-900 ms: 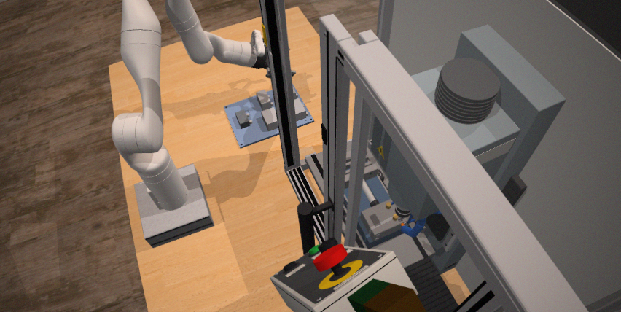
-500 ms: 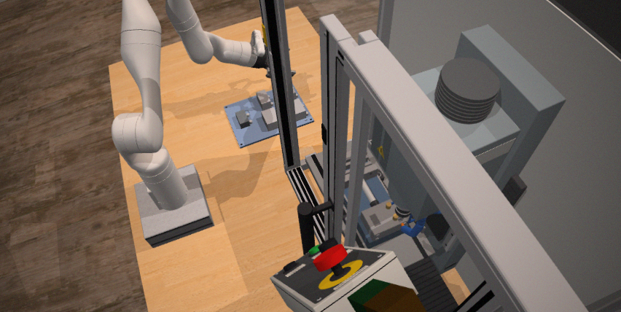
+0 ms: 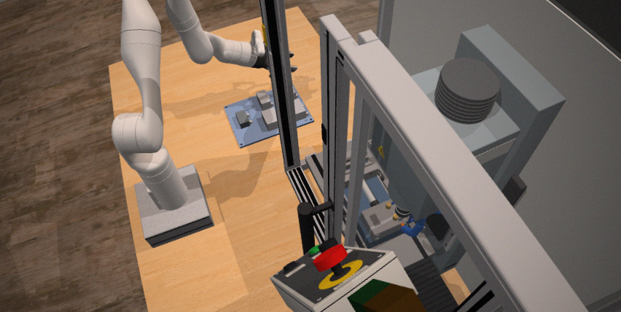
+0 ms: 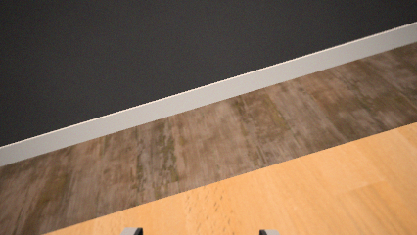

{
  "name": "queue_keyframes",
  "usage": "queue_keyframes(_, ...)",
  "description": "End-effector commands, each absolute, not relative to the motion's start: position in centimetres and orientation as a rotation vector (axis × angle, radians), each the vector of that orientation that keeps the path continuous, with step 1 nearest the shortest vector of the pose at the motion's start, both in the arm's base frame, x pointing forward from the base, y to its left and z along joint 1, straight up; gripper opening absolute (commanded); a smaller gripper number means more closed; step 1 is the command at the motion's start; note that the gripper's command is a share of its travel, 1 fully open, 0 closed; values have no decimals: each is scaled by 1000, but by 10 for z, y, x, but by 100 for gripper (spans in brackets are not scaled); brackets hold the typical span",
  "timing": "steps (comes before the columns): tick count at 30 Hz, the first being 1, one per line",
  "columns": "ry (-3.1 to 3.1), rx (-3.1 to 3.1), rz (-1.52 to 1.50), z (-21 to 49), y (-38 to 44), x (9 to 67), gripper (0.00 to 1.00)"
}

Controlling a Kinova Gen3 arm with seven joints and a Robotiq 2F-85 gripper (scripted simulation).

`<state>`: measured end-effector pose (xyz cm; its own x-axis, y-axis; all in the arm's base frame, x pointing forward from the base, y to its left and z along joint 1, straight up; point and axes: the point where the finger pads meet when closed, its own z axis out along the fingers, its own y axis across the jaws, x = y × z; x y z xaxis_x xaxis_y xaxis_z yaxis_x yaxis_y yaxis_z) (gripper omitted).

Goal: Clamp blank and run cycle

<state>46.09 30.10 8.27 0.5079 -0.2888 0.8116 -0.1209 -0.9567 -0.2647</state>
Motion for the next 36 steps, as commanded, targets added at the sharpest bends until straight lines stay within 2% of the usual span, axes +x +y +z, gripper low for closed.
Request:
queue_keyframes(1,354,-2571,-1436,84,301,461,10)
queue_keyframes(24,354,-2571,-1436,84,301,461,10)
queue_keyframes(29,327,-2754,-1148,84,301,461,10)
queue_keyframes(36,327,-2754,-1148,84,301,461,10)
